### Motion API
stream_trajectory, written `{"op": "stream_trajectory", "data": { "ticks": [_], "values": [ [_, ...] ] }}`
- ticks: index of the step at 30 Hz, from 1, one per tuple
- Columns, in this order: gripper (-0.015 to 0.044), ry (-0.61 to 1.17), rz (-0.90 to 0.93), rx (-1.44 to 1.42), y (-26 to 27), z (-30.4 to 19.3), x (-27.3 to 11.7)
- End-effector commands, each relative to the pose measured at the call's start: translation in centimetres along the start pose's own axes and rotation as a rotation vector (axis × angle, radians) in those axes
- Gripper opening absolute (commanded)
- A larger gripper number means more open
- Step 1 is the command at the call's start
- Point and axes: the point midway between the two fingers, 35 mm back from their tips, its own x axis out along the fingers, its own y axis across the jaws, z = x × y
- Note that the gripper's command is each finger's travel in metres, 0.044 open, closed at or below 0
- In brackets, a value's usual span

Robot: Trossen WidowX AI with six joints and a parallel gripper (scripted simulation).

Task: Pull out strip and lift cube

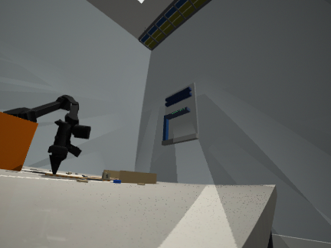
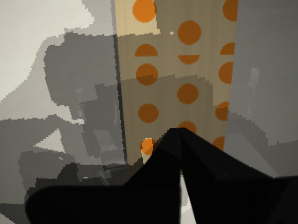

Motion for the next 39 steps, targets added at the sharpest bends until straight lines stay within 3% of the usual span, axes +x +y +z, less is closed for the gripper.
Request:
{"op": "stream_trajectory", "data": {
  "ticks": [1, 23, 29, 35, 39],
  "values": [
    [0.0, 0.033, -0.001, 0.01, 0.1, -1.2, 0.4],
    [0.0, 0.033, -0.001, 0.01, 0.1, -1.2, 0.4],
    [0.0, 0.031, -0.004, 0.009, 0.0, 0.3, -4.0],
    [0.0, 0.032, -0.003, 0.009, 0.1, 0.2, -4.2],
    [0.0105, 0.032, -0.003, -0.002, 0.2, 2.1, -4.0]
  ]
}}
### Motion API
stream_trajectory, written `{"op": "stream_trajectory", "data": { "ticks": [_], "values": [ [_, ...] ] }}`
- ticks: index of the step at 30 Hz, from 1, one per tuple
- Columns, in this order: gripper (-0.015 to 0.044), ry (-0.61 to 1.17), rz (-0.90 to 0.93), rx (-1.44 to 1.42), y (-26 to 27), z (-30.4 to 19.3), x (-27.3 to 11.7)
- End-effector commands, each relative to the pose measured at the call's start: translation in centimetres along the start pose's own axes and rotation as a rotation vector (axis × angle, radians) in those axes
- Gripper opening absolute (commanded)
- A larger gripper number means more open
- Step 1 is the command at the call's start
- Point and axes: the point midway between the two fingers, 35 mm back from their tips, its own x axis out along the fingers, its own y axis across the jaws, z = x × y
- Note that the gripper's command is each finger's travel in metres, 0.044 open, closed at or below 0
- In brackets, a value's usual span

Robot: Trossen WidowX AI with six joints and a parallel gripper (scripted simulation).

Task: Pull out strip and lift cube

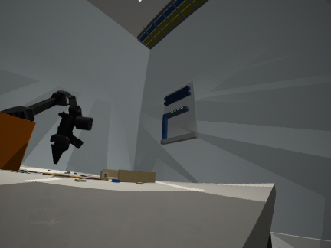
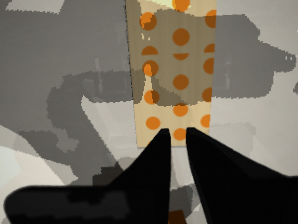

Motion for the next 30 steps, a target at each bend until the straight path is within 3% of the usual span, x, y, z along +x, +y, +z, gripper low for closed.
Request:
{"op": "stream_trajectory", "data": {
  "ticks": [1, 13, 30],
  "values": [
    [0.0131, -0.001, -0.005, -0.017, 0.0, 1.9, -0.2],
    [0.044, -0.003, -0.005, -0.018, -0.1, 5.9, -0.8],
    [0.044, -0.005, -0.005, -0.021, -0.2, 11.8, -1.7]
  ]
}}
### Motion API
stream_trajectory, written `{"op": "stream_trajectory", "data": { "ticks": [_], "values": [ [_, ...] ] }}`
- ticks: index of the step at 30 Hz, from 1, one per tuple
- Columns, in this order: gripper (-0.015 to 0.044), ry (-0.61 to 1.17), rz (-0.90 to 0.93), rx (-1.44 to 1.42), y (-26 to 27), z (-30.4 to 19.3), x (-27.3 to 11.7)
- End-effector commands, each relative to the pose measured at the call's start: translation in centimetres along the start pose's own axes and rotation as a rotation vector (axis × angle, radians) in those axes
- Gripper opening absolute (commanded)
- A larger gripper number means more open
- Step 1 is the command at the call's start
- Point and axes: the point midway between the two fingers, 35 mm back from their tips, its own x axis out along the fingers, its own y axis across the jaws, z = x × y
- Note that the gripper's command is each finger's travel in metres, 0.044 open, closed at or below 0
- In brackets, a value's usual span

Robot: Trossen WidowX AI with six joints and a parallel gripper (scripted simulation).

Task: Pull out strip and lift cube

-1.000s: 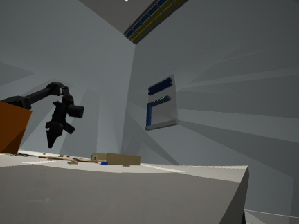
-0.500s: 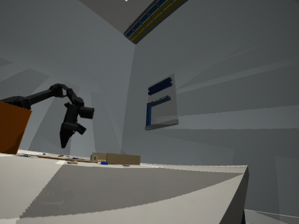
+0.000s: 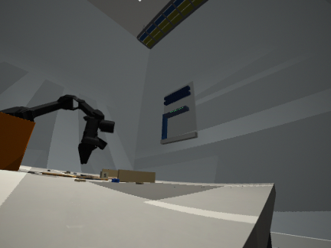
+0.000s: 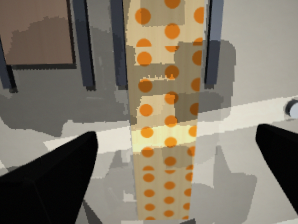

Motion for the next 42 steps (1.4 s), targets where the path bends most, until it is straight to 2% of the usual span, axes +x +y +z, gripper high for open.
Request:
{"op": "stream_trajectory", "data": {
  "ticks": [1, 25, 32, 42],
  "values": [
    [0.044, 0.002, 0.006, 0.005, 0.1, 1.6, -0.1],
    [0.044, -0.002, 0.006, 0.002, 0.4, 9.9, -0.8],
    [0.0256, -0.002, 0.006, 0.002, 0.4, 10.0, 0.0],
    [0.025, -0.002, 0.006, 0.002, 0.4, 10.0, 1.7]
  ]
}}
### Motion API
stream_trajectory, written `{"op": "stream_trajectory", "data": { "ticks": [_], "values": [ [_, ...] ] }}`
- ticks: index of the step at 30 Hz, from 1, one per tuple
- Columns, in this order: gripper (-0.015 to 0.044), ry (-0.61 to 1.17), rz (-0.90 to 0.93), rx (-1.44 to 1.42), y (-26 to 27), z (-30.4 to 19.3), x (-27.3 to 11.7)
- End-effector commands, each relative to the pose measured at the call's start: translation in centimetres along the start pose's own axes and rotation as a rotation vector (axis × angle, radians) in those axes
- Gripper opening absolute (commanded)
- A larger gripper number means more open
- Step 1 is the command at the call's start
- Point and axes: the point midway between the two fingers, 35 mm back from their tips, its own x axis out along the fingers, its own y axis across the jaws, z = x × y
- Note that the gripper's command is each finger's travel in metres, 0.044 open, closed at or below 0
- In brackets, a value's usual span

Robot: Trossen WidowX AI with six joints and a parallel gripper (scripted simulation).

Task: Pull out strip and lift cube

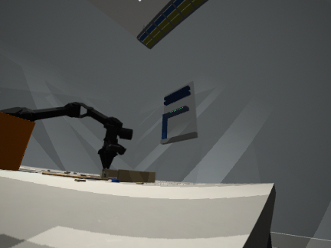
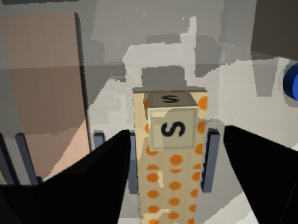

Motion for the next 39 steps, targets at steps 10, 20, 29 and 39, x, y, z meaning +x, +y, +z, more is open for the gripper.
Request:
{"op": "stream_trajectory", "data": {
  "ticks": [10, 20, 29, 39],
  "values": [
    [0.025, 0.007, 0.008, 0.009, 0.1, -0.3, 2.5],
    [0.025, 0.008, 0.009, 0.009, 0.1, -0.4, 3.9],
    [0.0145, 0.006, 0.003, 0.002, 0.0, -0.3, 3.7],
    [0.002, 0.006, 0.003, 0.002, 0.0, -0.3, 3.6]
  ]
}}
